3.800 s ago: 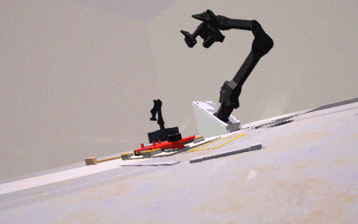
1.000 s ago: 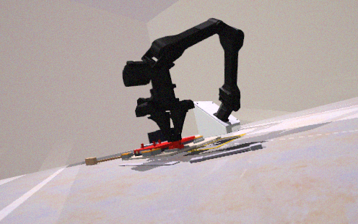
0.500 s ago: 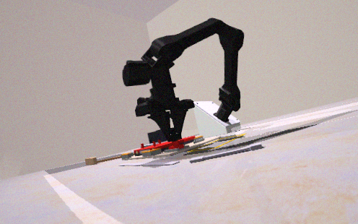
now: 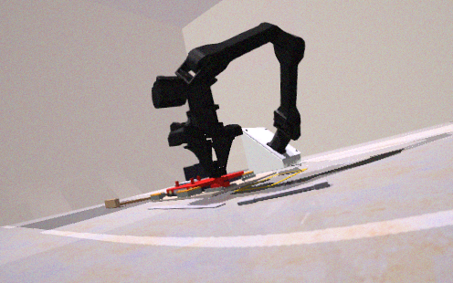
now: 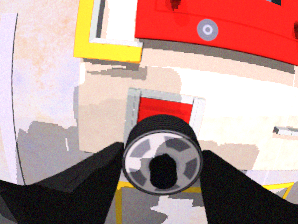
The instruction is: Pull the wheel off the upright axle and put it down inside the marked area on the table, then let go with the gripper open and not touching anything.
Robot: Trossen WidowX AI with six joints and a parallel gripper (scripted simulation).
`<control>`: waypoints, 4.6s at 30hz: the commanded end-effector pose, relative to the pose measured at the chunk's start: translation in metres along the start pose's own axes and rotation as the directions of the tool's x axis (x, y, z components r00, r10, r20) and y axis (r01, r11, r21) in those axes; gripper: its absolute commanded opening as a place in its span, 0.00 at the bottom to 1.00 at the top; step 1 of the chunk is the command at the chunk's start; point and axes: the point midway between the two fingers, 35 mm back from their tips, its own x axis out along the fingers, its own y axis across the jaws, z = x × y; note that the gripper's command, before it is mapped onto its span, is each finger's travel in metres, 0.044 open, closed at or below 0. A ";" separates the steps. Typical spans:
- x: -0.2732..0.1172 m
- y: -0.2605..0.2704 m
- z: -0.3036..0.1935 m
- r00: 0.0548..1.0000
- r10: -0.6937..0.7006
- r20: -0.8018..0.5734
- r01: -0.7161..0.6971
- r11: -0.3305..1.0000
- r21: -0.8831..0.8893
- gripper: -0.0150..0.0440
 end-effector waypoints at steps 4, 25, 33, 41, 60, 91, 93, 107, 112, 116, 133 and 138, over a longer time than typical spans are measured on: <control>-0.005 0.000 0.001 1.000 0.003 0.002 -0.003 1.000 -0.001 0.25; -0.012 0.000 0.001 1.000 0.004 0.002 -0.004 1.000 0.000 0.25; -0.015 0.000 0.001 1.000 0.004 0.002 -0.004 1.000 0.000 0.25; -0.017 0.000 0.001 1.000 0.005 0.002 -0.005 1.000 0.001 0.25; -0.024 0.000 0.001 1.000 0.005 0.002 -0.005 1.000 0.002 0.25; -0.038 0.000 0.001 1.000 0.007 0.002 -0.007 1.000 0.003 0.25; -0.045 0.000 0.001 1.000 0.007 0.002 -0.007 1.000 0.003 0.25; -0.063 -0.011 -0.021 1.000 0.007 0.000 -0.007 1.000 0.010 0.25; -0.065 -0.020 -0.039 1.000 0.006 0.000 -0.006 1.000 0.009 0.25; -0.066 -0.028 -0.053 1.000 0.006 0.000 -0.006 1.000 0.009 0.25; -0.067 -0.062 -0.100 1.000 0.004 -0.002 -0.004 1.000 0.006 0.25; -0.060 -0.062 -0.100 1.000 0.004 -0.002 -0.004 1.000 0.006 0.25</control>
